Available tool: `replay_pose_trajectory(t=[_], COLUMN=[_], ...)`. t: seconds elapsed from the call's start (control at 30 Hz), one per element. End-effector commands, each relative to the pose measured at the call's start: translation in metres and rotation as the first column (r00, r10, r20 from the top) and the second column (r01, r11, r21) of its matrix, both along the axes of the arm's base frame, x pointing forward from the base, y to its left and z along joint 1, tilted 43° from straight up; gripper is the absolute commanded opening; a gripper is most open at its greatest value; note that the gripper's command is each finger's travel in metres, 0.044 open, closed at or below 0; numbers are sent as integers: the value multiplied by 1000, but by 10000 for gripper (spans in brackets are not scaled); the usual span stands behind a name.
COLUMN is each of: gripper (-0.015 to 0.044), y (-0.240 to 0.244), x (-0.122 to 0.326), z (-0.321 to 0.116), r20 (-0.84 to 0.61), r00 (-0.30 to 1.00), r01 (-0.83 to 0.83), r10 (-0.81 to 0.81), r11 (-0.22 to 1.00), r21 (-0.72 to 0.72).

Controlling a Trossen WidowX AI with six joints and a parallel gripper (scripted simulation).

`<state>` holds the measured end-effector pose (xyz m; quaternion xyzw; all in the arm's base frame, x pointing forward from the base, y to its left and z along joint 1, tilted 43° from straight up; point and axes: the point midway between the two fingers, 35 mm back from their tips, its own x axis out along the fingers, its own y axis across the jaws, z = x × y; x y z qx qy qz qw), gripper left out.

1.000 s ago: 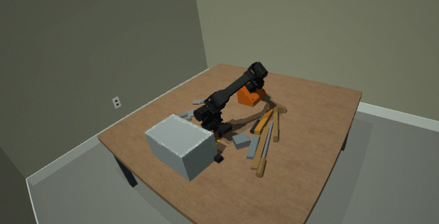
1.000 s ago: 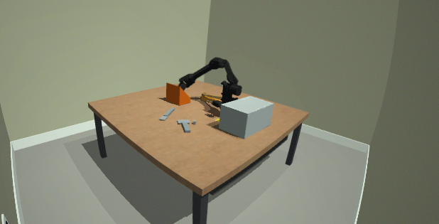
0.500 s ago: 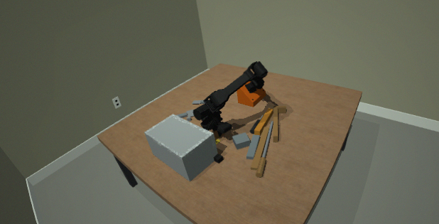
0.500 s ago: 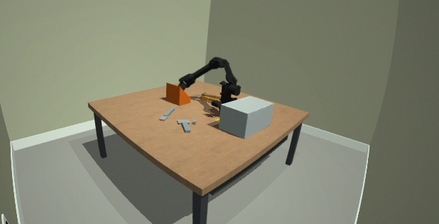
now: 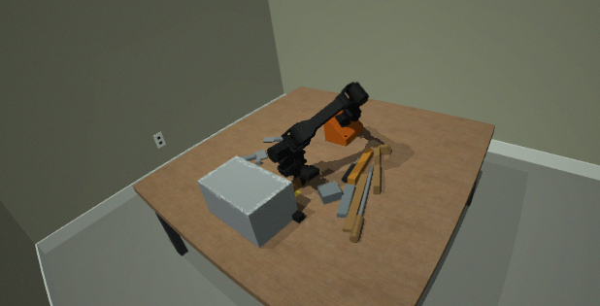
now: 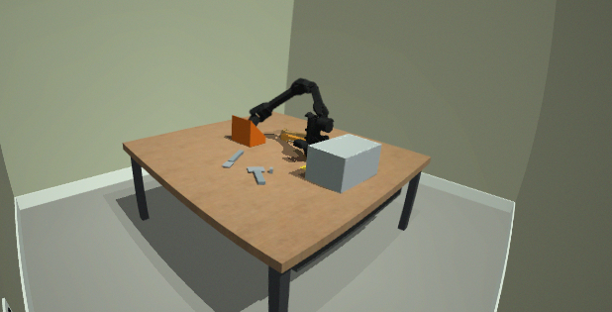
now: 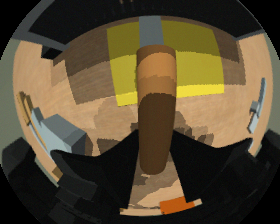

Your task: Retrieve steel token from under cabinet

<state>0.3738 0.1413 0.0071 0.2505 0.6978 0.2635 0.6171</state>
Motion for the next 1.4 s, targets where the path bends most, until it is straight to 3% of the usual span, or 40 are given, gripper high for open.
replay_pose_trajectory(t=[0.0, 1.37], gripper=[0, 0], y=[0, -1], x=[-5, -44], z=[-1, 4], r20=[-4, -7], r00=[1000, 1000], r01=[0, 0], r10=[0, 0], r11=[1000, 1000], r21=[-1, -1])
